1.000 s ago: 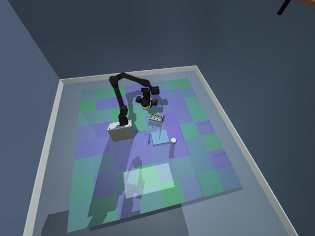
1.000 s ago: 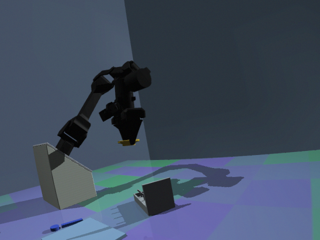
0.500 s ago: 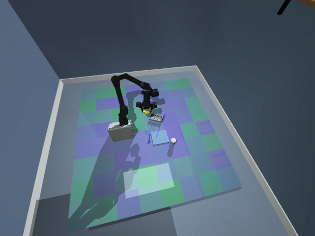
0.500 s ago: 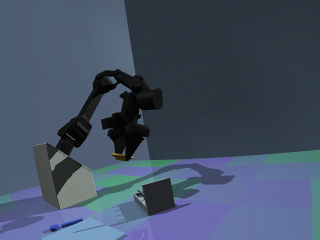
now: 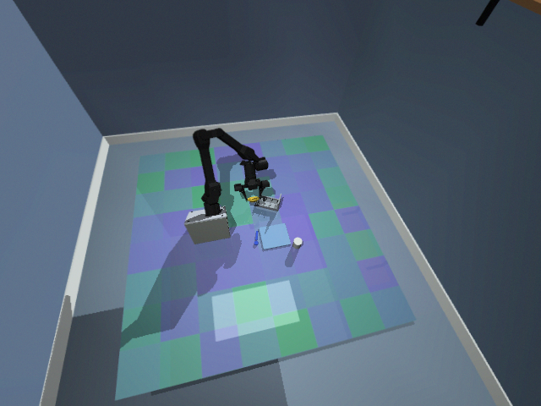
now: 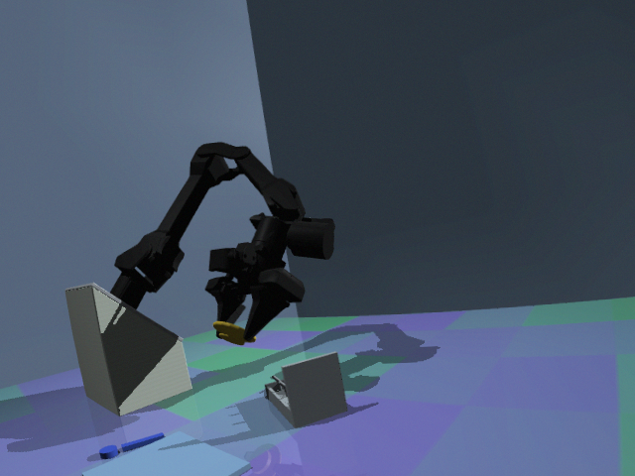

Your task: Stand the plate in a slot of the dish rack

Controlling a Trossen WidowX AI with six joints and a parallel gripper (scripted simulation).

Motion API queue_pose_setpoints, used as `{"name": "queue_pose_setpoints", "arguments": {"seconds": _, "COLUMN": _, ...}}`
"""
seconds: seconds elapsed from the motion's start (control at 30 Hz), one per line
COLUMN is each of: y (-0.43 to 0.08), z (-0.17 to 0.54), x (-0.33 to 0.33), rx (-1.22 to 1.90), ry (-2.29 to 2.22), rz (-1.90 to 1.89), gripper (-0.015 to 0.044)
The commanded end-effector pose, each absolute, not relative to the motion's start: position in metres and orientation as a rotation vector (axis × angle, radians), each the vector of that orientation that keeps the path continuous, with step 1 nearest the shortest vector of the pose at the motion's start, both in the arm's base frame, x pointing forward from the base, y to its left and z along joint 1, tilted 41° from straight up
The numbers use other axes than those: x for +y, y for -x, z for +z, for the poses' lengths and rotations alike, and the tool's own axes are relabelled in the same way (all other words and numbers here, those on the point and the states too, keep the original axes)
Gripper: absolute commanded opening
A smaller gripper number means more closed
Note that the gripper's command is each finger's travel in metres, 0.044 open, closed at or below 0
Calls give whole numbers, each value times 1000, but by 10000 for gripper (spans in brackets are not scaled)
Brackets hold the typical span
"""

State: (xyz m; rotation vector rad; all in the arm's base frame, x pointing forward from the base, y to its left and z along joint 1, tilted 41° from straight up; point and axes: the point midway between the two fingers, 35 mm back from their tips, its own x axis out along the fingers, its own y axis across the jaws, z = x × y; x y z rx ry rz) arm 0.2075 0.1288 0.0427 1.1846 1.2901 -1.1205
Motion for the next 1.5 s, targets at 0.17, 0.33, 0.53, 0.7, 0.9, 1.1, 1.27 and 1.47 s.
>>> {"name": "queue_pose_setpoints", "arguments": {"seconds": 0.17, "y": -208, "z": 26, "x": 134, "rx": 1133, "ry": -1039, "rz": -1042, "gripper": 0}}
{"name": "queue_pose_setpoints", "arguments": {"seconds": 0.33, "y": -209, "z": 20, "x": 138, "rx": 1049, "ry": -974, "rz": -983, "gripper": 0}}
{"name": "queue_pose_setpoints", "arguments": {"seconds": 0.53, "y": -210, "z": 16, "x": 145, "rx": 948, "ry": -908, "rz": -905, "gripper": 0}}
{"name": "queue_pose_setpoints", "arguments": {"seconds": 0.7, "y": -210, "z": 14, "x": 151, "rx": 863, "ry": -861, "rz": -833, "gripper": 0}}
{"name": "queue_pose_setpoints", "arguments": {"seconds": 0.9, "y": -209, "z": 15, "x": 160, "rx": 761, "ry": -815, "rz": -740, "gripper": 0}}
{"name": "queue_pose_setpoints", "arguments": {"seconds": 1.1, "y": -207, "z": 17, "x": 170, "rx": 659, "ry": -779, "rz": -642, "gripper": 0}}
{"name": "queue_pose_setpoints", "arguments": {"seconds": 1.27, "y": -203, "z": 20, "x": 179, "rx": 575, "ry": -757, "rz": -556, "gripper": 0}}
{"name": "queue_pose_setpoints", "arguments": {"seconds": 1.47, "y": -196, "z": 26, "x": 190, "rx": 475, "ry": -741, "rz": -449, "gripper": 0}}
